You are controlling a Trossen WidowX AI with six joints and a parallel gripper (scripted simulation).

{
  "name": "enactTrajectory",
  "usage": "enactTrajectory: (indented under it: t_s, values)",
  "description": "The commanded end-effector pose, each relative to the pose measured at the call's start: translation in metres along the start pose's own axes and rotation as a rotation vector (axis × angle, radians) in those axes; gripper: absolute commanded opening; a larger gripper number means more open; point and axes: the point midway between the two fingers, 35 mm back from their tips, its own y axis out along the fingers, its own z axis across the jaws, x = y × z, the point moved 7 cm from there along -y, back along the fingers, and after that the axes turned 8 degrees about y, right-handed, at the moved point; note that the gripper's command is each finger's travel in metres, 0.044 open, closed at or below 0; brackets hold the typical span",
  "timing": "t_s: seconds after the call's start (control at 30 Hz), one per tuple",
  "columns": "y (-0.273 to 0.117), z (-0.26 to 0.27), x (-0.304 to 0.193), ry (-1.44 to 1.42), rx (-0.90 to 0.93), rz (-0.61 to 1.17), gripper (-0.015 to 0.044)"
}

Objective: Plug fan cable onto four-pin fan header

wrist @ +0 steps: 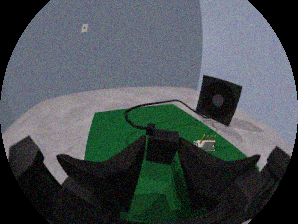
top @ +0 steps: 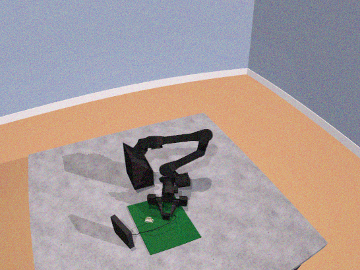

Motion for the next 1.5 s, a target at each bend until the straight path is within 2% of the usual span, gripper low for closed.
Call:
enactTrajectory:
  t_s: [0.0,0.7,1.47]
  values:
    - [0.0,0.0,0.0,0.0,0.0,0.0,0.0205]
    - [-0.002,0.001,0.0,0.0,-0.001,0.001,0.0205]
    - [-0.07,0.013,0.025,0.004,-0.011,0.006,0.0205]
